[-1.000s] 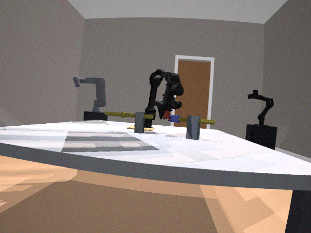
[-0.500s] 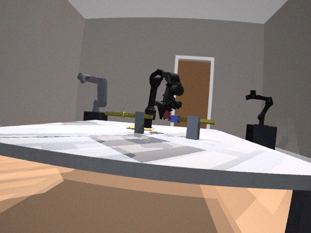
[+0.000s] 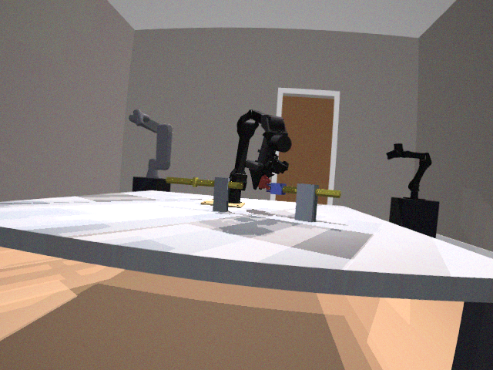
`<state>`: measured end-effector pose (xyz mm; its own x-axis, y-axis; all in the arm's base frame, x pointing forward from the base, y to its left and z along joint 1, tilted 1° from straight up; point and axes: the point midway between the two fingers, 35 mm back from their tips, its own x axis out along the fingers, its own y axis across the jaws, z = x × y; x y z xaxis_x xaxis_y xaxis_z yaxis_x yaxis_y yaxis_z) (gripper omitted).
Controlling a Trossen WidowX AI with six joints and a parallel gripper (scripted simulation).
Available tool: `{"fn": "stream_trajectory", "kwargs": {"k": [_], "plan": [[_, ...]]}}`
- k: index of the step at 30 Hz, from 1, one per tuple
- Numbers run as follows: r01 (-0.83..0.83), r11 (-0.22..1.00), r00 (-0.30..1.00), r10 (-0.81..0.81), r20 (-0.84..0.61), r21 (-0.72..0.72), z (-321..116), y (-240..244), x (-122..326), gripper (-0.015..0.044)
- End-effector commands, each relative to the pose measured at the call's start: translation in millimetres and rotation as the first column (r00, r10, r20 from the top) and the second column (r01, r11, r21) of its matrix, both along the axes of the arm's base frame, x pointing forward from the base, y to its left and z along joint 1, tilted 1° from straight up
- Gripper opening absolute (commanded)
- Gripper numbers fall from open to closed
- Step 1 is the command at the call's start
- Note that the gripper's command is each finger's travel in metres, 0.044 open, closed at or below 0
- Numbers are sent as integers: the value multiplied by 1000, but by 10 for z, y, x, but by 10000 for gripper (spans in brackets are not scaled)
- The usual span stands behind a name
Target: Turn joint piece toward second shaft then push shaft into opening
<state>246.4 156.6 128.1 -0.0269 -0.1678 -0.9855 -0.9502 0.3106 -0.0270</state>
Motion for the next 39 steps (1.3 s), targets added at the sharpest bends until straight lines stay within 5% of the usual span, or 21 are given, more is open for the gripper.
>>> {"fn": "stream_trajectory", "kwargs": {"k": [1,37,39], "plan": [[-3,1000,1000,3,2,3,1,6,2,182],[-3,1000,1000,3,2,3,1,6,2,182],[0,1000,1000,0,0,0,0,0,0,147]]}}
